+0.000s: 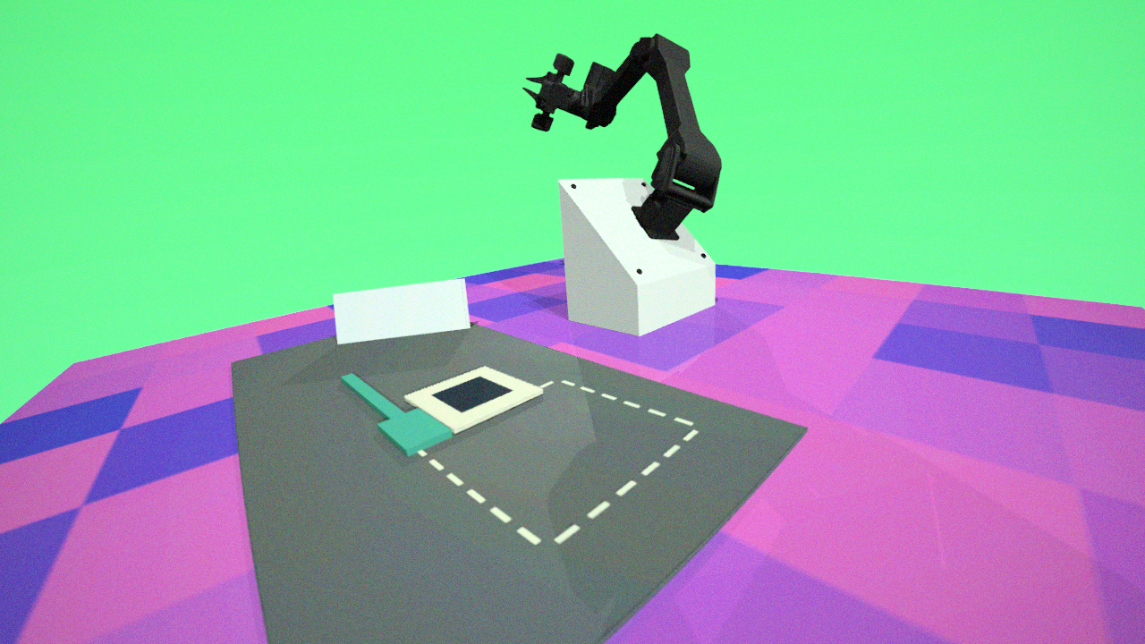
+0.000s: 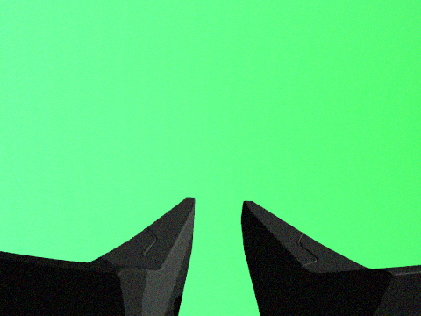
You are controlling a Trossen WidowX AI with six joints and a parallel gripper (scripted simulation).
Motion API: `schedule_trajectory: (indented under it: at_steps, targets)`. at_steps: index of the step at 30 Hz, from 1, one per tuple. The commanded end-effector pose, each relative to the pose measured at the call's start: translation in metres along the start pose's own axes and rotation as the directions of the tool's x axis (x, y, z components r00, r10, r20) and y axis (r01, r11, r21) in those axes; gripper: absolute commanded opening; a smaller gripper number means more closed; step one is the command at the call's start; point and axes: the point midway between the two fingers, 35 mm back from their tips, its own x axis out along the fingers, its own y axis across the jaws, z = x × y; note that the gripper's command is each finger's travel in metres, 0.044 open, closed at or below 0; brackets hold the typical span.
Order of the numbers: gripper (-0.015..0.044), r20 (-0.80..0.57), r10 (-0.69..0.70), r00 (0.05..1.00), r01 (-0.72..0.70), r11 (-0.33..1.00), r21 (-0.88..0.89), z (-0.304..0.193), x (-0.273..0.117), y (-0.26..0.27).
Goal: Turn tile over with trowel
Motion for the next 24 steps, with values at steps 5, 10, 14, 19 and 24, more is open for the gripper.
schedule_trajectory:
  at_steps: [5,10,14,19,24]
  targets:
    - [0.0100,0.088,0.114,0.990,-0.127,0.981,0.149,0.054,0.032,0.021]
    - [0.0100,0.139,0.208,0.968,-0.238,0.937,0.254,0.092,0.049,0.041]
    - [0.0100,0.183,0.289,0.940,-0.336,0.882,0.331,0.125,0.060,0.058]
    - [0.0100,0.234,0.390,0.891,-0.454,0.790,0.411,0.167,0.069,0.080]
    - [0.0100,0.281,0.489,0.826,-0.562,0.677,0.474,0.210,0.071,0.103]
